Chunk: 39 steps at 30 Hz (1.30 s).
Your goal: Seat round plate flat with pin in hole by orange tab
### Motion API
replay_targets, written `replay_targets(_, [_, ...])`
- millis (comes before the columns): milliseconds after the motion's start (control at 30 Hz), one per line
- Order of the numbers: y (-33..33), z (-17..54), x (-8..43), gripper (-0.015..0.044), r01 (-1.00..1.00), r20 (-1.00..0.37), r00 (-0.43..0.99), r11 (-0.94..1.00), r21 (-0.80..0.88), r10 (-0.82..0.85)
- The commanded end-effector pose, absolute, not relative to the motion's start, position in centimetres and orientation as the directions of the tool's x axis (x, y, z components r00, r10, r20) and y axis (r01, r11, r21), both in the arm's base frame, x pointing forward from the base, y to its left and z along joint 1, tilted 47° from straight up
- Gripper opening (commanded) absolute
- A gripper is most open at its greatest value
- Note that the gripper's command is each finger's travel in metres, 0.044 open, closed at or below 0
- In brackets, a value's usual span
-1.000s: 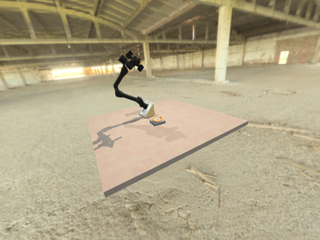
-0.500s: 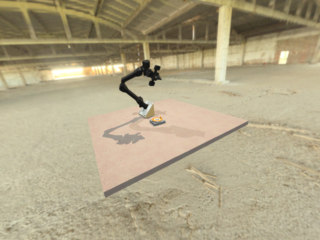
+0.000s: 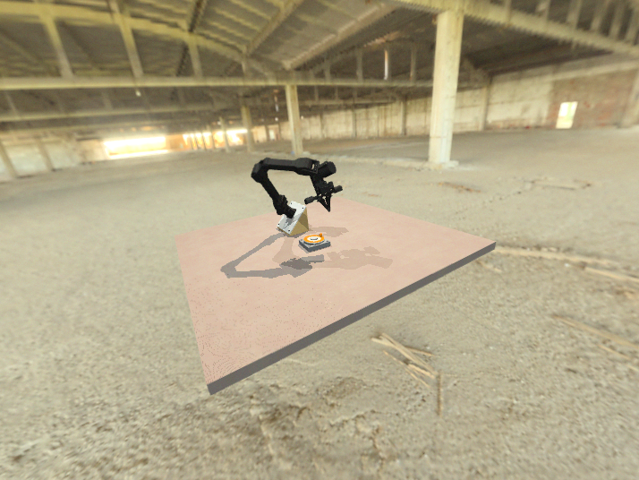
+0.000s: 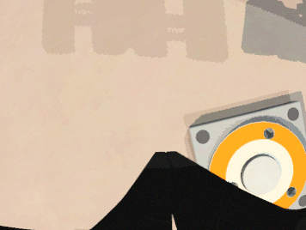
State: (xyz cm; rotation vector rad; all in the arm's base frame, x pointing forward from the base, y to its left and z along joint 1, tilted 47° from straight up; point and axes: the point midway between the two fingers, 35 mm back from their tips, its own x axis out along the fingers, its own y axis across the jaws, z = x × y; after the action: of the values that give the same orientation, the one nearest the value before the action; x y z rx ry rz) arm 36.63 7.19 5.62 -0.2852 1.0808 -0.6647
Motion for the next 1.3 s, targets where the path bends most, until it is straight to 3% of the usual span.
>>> replay_targets(0, [2.9, 2.1, 34.1, 0.0000, 0.203, -0.710, 0.083, 0.710, -0.675, -0.699])
replay_targets(100, [0.3, 0.3, 32.1, 0.0000, 0.085, -0.683, -0.060, 0.678, -0.730, -0.728])
replay_targets(1267, [-3.0, -3.1, 30.5, 0.0000, 0.084, -0.682, -0.060, 0.677, -0.731, -0.729])
